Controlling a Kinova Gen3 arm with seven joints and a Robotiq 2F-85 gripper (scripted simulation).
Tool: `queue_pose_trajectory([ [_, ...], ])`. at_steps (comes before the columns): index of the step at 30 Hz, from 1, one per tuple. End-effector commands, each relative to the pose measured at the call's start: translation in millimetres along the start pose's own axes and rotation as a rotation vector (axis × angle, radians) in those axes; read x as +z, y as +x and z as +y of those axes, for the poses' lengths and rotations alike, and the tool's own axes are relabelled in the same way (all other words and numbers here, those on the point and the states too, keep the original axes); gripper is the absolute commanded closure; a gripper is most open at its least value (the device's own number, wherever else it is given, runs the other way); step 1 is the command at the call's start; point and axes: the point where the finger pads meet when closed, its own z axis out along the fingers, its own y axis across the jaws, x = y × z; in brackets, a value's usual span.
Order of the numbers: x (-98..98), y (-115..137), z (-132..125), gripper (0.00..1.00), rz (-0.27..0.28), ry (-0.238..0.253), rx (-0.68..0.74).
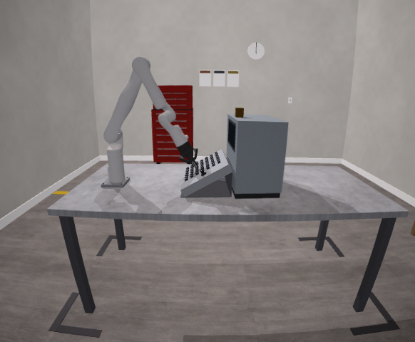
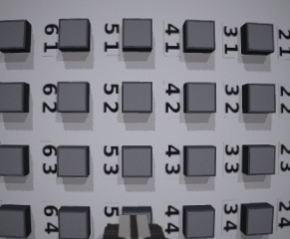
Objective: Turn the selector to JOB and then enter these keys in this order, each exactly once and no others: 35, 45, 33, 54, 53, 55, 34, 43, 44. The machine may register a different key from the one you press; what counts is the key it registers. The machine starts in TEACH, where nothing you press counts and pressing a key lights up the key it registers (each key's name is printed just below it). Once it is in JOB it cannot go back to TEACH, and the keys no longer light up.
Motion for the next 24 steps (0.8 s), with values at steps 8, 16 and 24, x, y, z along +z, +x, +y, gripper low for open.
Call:
queue_pose_trajectory([
  [8, -17.2, 3, 0, 0.9, 0.004, -0.002, -0.007],
  [16, -25.1, 3, 1, 0.9, 0.004, -0.003, -0.007],
  [24, -26.5, 2, 2, 0.9, 0.0, -0.007, -0.007],
])
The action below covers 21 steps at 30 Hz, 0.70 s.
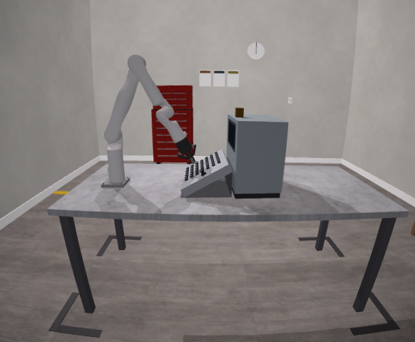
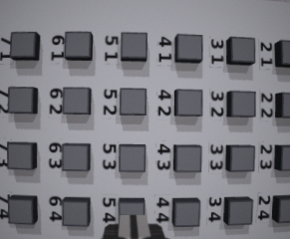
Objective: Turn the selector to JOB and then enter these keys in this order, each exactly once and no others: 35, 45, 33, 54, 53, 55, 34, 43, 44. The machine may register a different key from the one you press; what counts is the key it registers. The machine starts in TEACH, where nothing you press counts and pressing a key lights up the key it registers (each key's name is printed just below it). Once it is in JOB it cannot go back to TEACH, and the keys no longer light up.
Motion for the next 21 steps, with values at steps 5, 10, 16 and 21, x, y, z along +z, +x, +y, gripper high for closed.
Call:
queue_pose_trajectory([
  [5, -1.9, -1, 0, 0.9, 0.004, 0.0, 0.007],
  [10, -1.4, -21, 2, 0.9, 0.002, -0.005, 0.007],
  [16, -0.8, -33, 2, 0.9, -0.003, -0.006, 0.007],
  [21, -0.2, -34, 2, 0.9, -0.003, -0.005, 0.007],
])
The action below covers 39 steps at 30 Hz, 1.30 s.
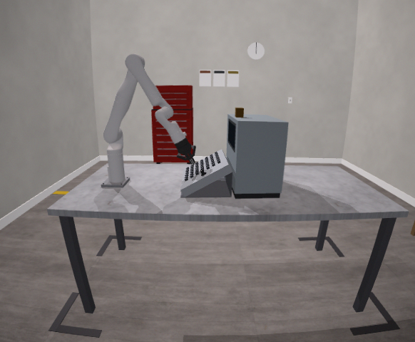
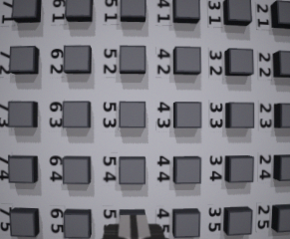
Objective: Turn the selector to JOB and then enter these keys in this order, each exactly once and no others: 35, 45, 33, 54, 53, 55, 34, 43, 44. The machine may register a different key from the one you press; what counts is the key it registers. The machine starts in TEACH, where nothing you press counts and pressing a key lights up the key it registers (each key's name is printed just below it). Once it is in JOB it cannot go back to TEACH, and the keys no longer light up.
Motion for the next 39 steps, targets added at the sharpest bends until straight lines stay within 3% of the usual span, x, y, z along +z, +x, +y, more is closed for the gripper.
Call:
queue_pose_trajectory([
  [1, 1.4, -7, 2, 0.9, -0.006, -0.007, -0.004],
  [19, 21.8, -7, 3, 0.9, -0.007, -0.008, -0.004],
  [39, 22.5, -7, 2, 0.9, -0.005, -0.006, -0.004],
])
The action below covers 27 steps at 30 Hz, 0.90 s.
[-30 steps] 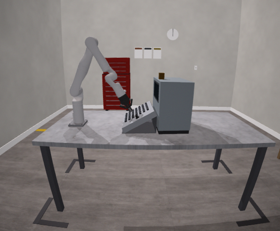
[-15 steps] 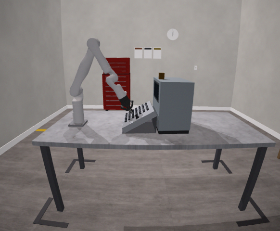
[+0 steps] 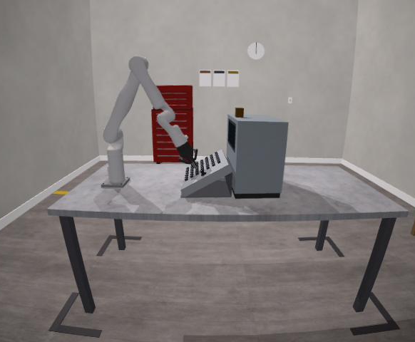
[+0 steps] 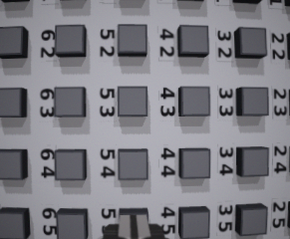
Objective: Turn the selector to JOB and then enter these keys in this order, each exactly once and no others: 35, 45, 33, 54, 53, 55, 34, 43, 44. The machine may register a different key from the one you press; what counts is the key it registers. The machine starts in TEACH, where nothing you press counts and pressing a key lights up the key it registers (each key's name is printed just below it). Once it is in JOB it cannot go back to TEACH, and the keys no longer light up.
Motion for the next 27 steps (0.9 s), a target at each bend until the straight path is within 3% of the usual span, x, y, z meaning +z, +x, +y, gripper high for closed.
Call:
queue_pose_trajectory([
  [1, 0.9, -0.5, 2.9, 0.9, -0.001, -0.005, -0.014],
  [27, 7.6, -0.9, 3.6, 0.9, -0.002, -0.007, -0.014],
])
